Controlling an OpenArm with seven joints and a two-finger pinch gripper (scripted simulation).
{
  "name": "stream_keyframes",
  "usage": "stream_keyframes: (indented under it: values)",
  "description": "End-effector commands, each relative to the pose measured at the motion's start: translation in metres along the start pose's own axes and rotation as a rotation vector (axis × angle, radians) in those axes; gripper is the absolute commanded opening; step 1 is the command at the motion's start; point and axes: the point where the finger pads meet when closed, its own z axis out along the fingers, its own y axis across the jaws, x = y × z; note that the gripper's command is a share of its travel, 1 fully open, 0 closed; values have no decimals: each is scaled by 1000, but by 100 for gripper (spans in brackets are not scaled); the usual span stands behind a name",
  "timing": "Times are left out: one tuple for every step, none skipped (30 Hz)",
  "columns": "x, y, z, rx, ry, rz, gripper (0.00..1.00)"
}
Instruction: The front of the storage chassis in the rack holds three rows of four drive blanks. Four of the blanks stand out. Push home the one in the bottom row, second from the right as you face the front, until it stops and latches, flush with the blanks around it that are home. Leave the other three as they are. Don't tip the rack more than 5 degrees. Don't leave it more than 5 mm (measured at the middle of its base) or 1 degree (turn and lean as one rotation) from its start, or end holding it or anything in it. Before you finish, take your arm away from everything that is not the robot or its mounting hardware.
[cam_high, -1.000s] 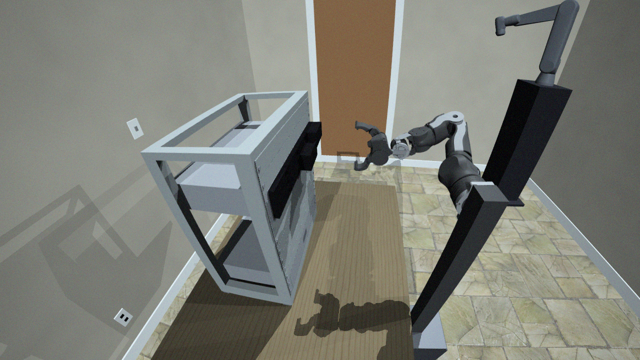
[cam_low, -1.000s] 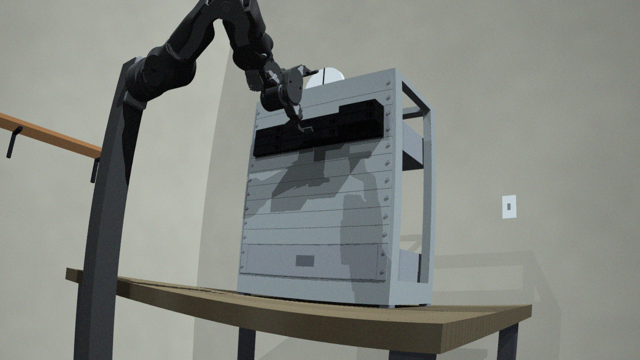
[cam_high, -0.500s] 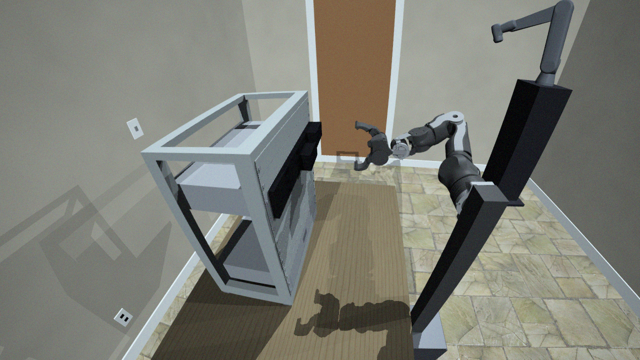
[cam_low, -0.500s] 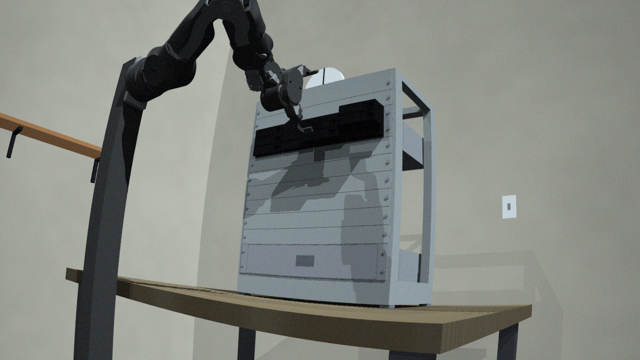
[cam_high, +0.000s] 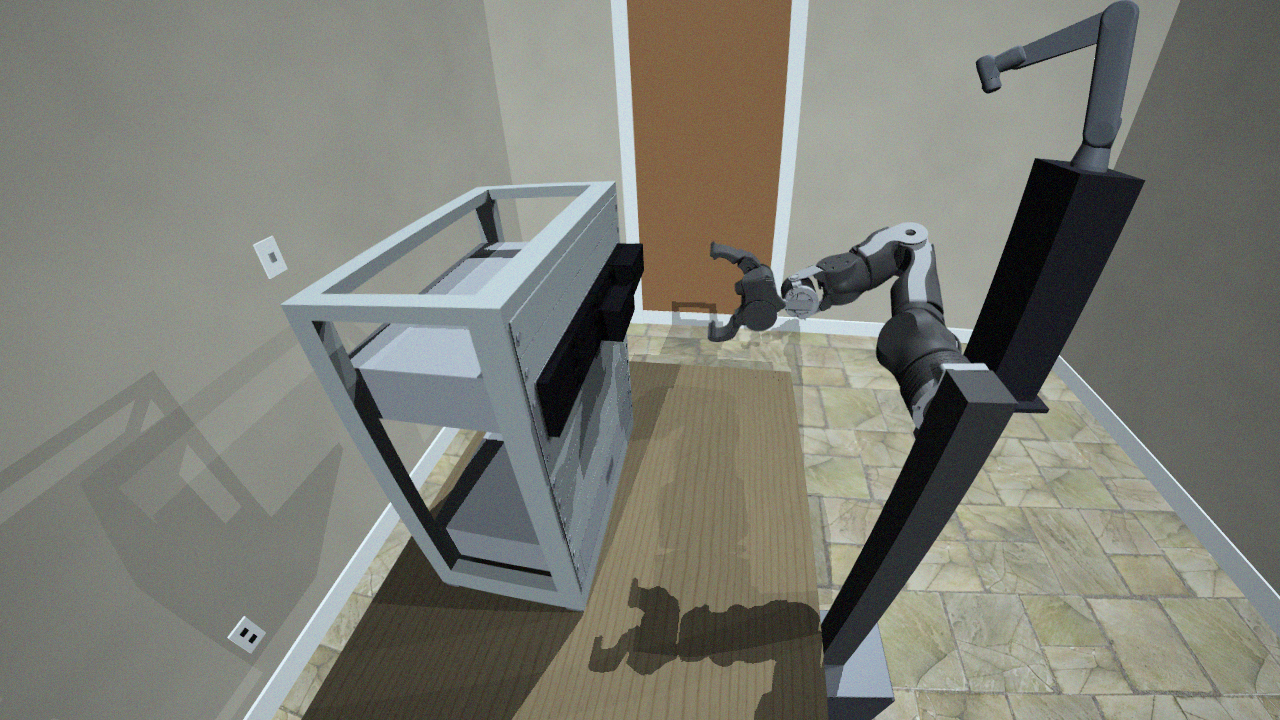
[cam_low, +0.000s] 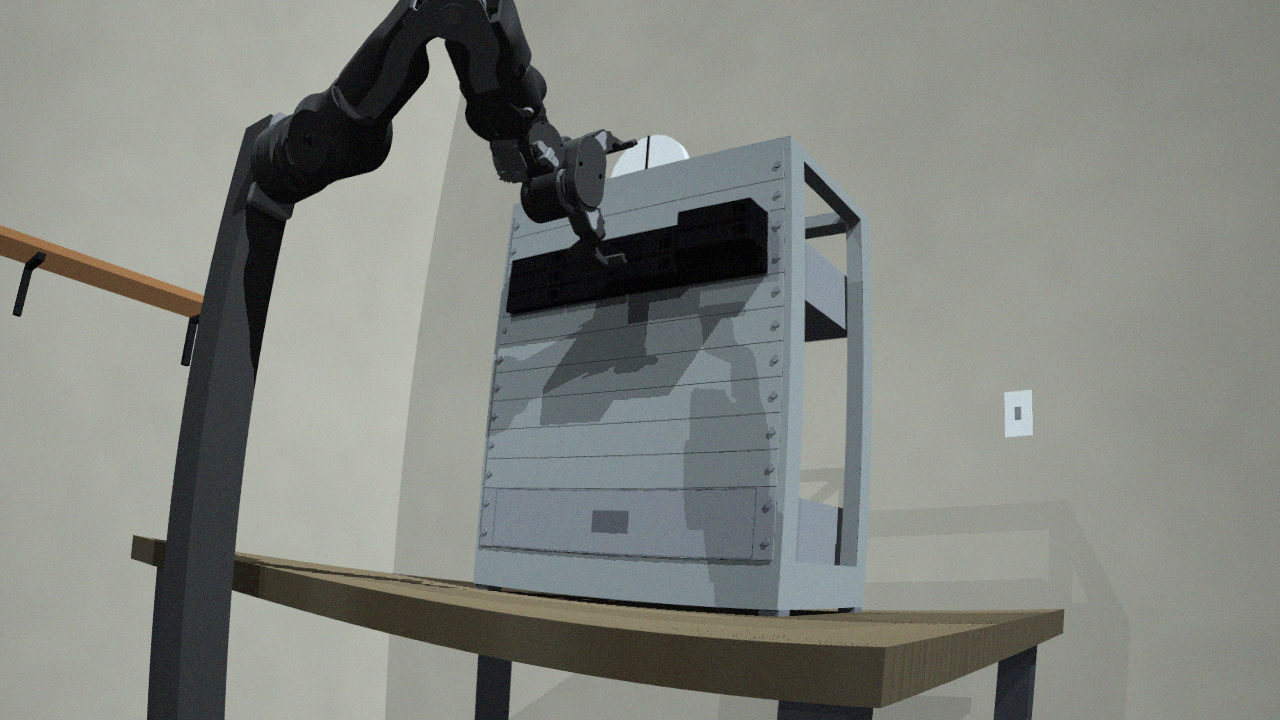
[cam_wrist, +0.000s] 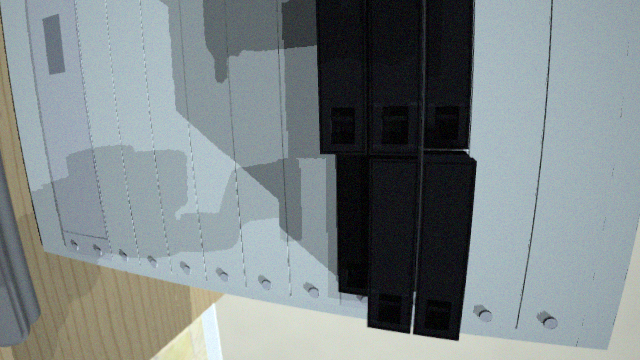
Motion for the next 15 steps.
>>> stream_keyframes:
  values:
    - [-2, 3, 0, -3, -5, -1, 100]
    - [-3, 6, 0, -2, -6, 0, 100]
    - [-3, 12, 0, -2, -6, 0, 100]
    - [-4, 19, 0, -3, -6, 0, 100]
    - [-5, 26, 0, -3, -6, 0, 100]
    - [-6, 32, 0, -3, -6, 0, 100]
    - [-7, 37, 0, -3, -5, 0, 100]
    - [-8, 41, 0, -3, -5, 0, 100]
    - [-8, 42, 0, -4, -5, 0, 100]
    - [-7, 43, 0, -4, -4, 0, 100]
    - [-7, 43, 0, -4, -4, 0, 100]
    - [-7, 43, 0, -4, -4, 0, 100]
    - [-7, 43, 0, -4, -4, 0, 100]
    - [-7, 43, 0, -4, -4, 0, 100]
    - [-7, 43, 0, -4, -4, 0, 100]
